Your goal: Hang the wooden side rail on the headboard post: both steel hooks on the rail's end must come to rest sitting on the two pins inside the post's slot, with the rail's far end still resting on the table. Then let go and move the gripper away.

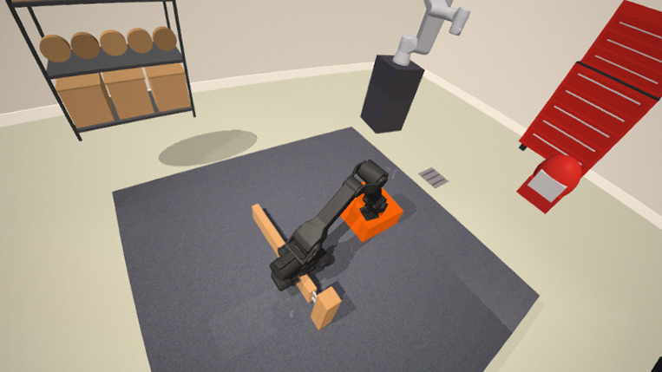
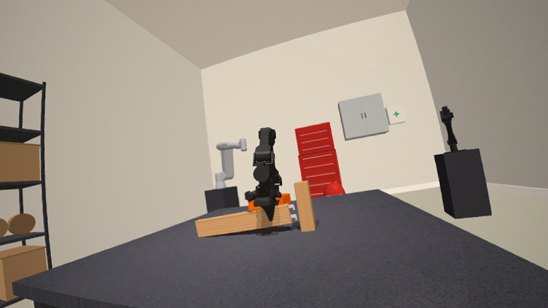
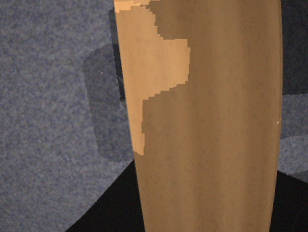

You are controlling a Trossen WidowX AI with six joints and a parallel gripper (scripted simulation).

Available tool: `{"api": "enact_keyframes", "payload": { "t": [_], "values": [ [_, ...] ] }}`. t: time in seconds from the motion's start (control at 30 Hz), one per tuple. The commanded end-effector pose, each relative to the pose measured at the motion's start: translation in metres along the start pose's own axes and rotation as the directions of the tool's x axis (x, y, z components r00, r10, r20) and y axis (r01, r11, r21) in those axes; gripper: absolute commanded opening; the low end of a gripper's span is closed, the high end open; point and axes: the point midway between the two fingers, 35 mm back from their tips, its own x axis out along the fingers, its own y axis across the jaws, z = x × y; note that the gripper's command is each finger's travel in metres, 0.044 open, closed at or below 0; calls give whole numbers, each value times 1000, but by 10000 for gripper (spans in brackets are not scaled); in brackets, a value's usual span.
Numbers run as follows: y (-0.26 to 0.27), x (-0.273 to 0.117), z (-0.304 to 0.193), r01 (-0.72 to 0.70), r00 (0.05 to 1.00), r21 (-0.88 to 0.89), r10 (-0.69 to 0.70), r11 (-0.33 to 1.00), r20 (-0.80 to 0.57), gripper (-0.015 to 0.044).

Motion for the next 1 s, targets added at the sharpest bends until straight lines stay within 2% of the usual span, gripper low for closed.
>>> {"api": "enact_keyframes", "payload": {
  "t": [0.0,0.97],
  "values": [
    [0,-1,-2,-8,1000,-1,8,1000,0,0],
    [1,-4,-4,-8,1000,-1,8,1000,0,0]
  ]
}}
